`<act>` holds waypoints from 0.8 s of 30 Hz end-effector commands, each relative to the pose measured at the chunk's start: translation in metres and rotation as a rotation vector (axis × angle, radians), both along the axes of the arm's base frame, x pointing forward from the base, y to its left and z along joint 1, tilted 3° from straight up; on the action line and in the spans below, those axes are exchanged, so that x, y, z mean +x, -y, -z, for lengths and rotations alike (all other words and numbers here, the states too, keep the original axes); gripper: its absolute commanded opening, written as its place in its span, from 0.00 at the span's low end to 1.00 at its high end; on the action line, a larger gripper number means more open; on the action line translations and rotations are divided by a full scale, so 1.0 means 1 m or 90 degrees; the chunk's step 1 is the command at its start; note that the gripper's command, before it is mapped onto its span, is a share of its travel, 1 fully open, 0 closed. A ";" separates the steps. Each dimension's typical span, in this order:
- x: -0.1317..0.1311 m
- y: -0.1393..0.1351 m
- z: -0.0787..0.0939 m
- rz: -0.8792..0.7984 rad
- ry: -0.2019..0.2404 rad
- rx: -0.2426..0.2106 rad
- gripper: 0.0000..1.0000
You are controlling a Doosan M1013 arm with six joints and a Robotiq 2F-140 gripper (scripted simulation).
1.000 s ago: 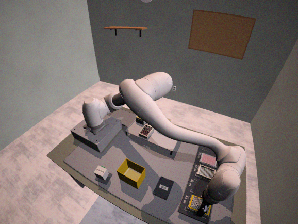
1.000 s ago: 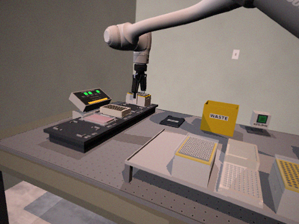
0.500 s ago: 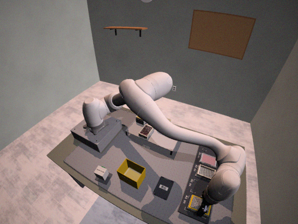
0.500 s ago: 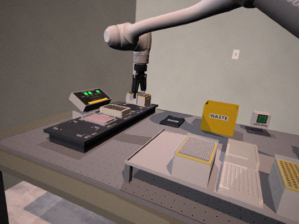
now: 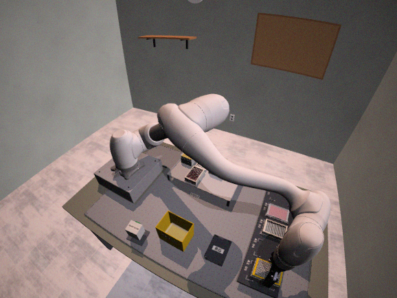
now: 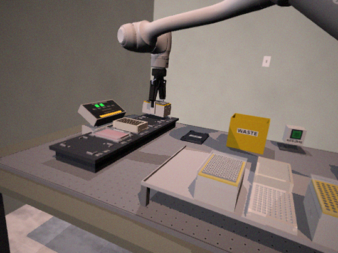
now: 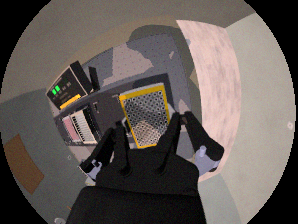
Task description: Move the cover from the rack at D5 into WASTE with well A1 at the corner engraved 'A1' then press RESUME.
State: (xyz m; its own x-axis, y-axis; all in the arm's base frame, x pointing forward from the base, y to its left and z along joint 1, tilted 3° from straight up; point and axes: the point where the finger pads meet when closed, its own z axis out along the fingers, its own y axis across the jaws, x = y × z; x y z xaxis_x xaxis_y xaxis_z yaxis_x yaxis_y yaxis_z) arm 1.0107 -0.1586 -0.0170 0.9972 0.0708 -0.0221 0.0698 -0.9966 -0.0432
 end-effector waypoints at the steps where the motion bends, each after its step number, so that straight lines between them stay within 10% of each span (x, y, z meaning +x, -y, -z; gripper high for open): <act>1: 0.000 0.000 -0.002 0.000 0.000 0.000 0.00; 24: 0.001 0.002 -0.037 0.000 0.000 0.000 0.00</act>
